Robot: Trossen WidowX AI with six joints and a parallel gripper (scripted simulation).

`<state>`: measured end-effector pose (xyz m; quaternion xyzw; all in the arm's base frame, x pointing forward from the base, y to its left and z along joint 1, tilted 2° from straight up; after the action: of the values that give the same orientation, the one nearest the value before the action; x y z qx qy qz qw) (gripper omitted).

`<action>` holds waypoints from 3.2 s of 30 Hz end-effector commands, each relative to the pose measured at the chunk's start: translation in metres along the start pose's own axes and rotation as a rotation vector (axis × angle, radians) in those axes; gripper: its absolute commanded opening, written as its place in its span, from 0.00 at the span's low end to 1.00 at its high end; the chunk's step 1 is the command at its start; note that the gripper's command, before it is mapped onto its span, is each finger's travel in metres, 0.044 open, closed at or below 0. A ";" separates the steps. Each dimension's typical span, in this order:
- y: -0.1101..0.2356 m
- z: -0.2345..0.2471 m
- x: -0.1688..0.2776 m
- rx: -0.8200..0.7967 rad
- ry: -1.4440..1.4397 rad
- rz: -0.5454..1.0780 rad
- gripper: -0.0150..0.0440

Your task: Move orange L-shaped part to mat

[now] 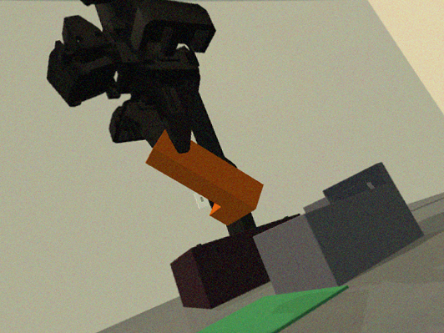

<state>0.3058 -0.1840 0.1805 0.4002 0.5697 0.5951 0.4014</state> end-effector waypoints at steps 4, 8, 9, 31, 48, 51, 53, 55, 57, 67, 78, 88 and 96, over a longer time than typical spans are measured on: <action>0.001 -0.006 -0.024 0.000 0.004 -0.004 0.25; 0.000 -0.006 -0.024 0.000 0.004 -0.004 0.25; -0.001 -0.006 -0.024 0.000 0.004 -0.004 0.25; -0.036 -0.006 -0.024 0.000 0.004 -0.004 0.25; -0.063 -0.006 -0.024 0.000 0.004 -0.004 0.25; -0.068 -0.006 -0.024 0.000 0.004 -0.004 0.25; -0.071 -0.006 -0.024 0.000 0.004 -0.004 0.25; -0.074 -0.006 -0.024 0.000 0.004 -0.004 0.25; -0.077 -0.006 -0.024 0.000 0.004 -0.004 0.25; -0.081 -0.006 -0.024 0.000 0.004 -0.004 0.25; -0.081 -0.006 -0.024 0.000 0.004 -0.004 0.25; -0.080 -0.006 -0.024 -0.004 0.006 -0.003 0.48; -0.056 -0.005 -0.026 -0.003 0.006 -0.004 0.83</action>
<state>0.3094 -0.2060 0.1065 0.4040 0.5701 0.5965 0.3950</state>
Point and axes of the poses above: the point midway between the two fingers, 35 mm back from their tips, its own y axis back along the fingers, its own z axis across the jaws, x = y × z, the point moved 7 cm from there along y, back along the fingers, and after that the axes turned 13 degrees about y, right-handed, at the moved point
